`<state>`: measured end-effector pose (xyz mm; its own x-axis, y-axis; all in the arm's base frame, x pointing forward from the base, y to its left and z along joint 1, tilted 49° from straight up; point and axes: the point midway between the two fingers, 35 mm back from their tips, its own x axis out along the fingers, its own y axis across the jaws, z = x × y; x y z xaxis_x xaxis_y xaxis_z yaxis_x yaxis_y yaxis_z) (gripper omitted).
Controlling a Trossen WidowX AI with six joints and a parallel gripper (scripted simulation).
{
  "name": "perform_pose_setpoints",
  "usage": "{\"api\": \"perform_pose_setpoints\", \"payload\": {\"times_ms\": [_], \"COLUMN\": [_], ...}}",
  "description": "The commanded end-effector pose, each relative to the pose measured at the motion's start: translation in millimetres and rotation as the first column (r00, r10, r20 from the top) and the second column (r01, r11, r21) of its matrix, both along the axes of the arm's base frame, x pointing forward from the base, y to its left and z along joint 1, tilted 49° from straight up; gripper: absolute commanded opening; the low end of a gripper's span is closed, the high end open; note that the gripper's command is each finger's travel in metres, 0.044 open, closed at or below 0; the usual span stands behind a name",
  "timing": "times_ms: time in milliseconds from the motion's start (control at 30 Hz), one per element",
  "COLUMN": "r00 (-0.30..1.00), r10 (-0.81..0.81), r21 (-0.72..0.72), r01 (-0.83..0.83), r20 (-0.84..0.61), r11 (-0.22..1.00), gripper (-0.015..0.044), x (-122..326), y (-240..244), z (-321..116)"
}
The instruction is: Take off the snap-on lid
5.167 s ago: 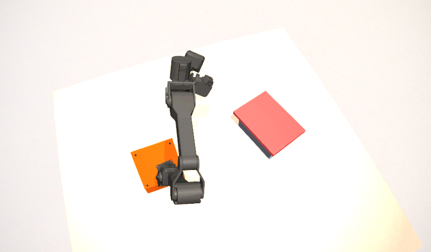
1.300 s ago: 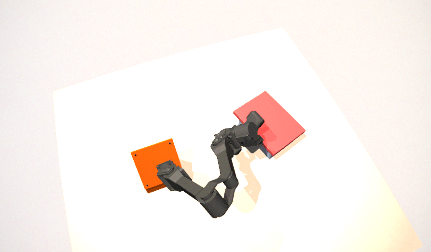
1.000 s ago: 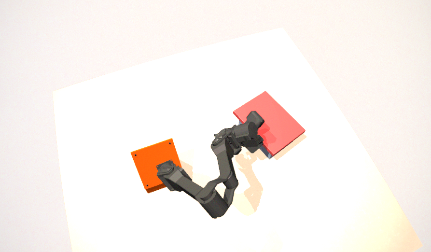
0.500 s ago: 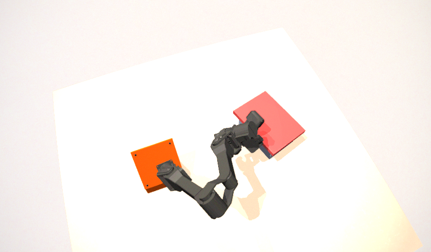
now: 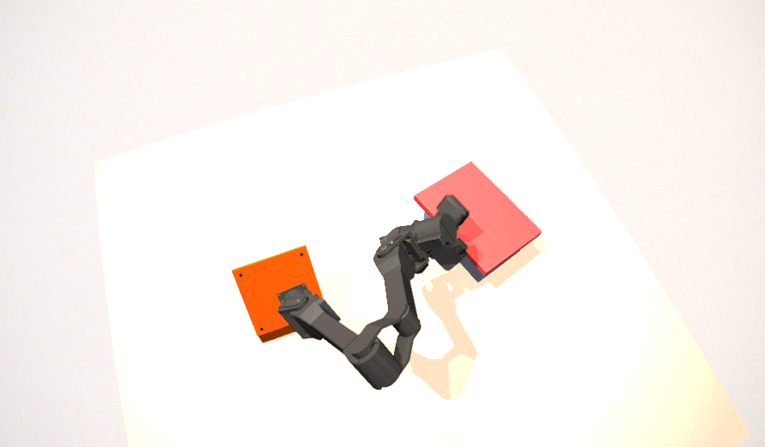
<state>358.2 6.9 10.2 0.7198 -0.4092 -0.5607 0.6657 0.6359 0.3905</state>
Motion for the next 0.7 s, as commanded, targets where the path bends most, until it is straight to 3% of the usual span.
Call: {"api": "perform_pose_setpoints", "payload": {"times_ms": [0,667], "r00": [1.000,1.000], "r10": [-0.001,-0.001], "r21": [0.001,0.001], "r01": [0.001,0.001], "r20": [0.000,0.001], "r11": [1.000,1.000], "gripper": [0.0000,0.0000], "x": [0.0,1.1], "y": [1.2,4.5], "z": [0.8,3.2]}}
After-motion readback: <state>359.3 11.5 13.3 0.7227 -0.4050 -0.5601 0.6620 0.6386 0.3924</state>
